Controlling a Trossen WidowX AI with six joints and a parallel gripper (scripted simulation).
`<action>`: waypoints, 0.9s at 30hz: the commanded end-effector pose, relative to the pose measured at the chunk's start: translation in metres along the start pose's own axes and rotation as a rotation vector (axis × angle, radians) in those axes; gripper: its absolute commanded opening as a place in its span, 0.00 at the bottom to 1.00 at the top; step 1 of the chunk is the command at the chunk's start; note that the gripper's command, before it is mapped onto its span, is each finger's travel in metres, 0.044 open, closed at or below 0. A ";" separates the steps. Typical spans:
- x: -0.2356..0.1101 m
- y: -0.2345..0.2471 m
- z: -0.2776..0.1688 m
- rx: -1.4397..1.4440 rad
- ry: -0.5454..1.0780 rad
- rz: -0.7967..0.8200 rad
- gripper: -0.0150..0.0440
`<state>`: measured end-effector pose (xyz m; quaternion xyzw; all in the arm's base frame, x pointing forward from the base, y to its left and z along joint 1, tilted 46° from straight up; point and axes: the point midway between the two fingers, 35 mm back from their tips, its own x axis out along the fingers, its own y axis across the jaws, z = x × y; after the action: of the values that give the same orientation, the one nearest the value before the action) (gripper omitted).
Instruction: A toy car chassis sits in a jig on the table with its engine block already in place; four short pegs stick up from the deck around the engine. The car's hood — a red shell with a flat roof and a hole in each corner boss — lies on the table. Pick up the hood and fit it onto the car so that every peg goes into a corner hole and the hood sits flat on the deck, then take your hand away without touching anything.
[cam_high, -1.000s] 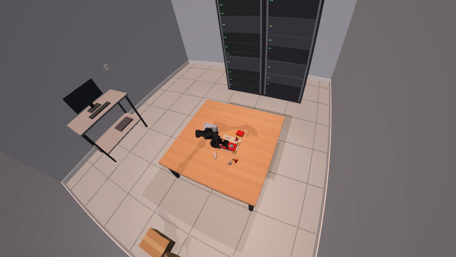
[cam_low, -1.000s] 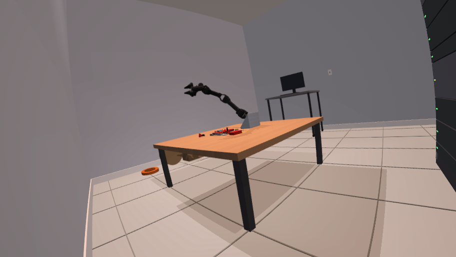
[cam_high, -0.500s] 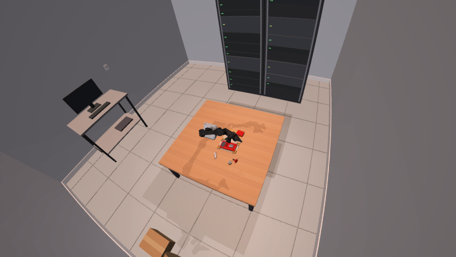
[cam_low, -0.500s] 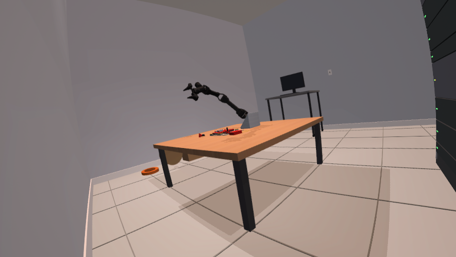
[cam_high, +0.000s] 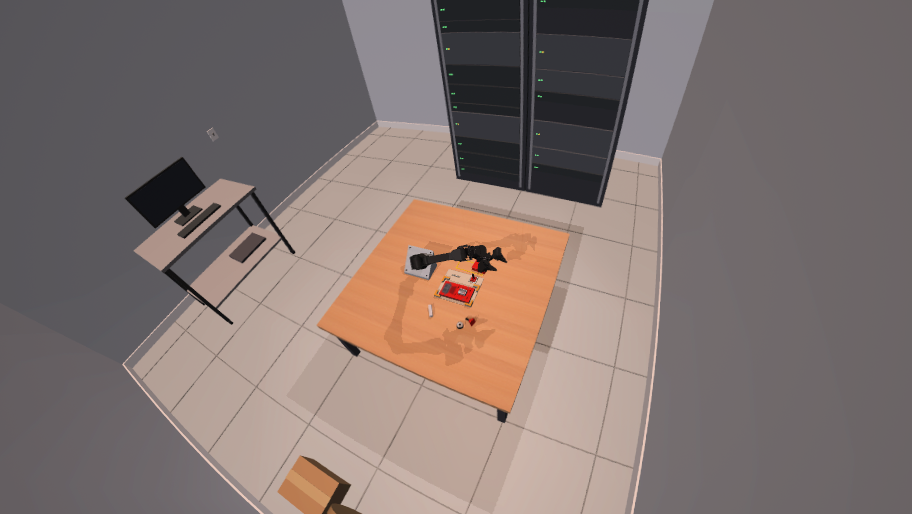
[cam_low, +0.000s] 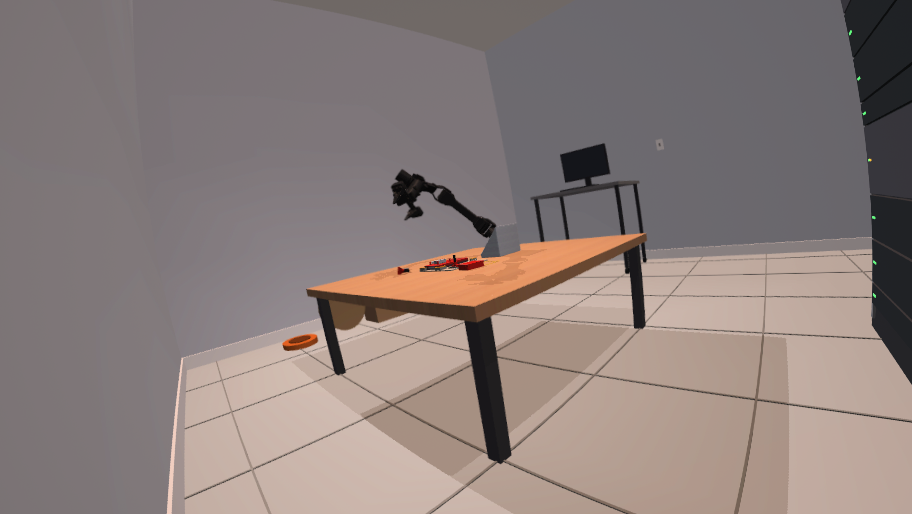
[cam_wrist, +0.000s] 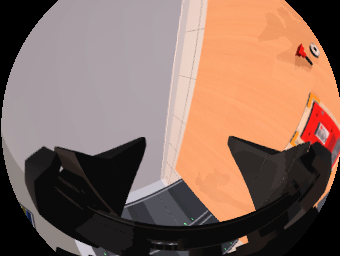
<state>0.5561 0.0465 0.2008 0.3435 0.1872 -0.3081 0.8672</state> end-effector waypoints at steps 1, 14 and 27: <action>0.018 -0.029 -0.044 -0.153 0.077 -0.121 1.00; 0.030 -0.187 -0.187 -0.892 0.444 -0.657 1.00; 0.017 -0.235 -0.209 -1.112 0.556 -0.807 1.00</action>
<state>0.3895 0.0547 -0.0665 -0.1732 0.6397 -0.3650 0.6539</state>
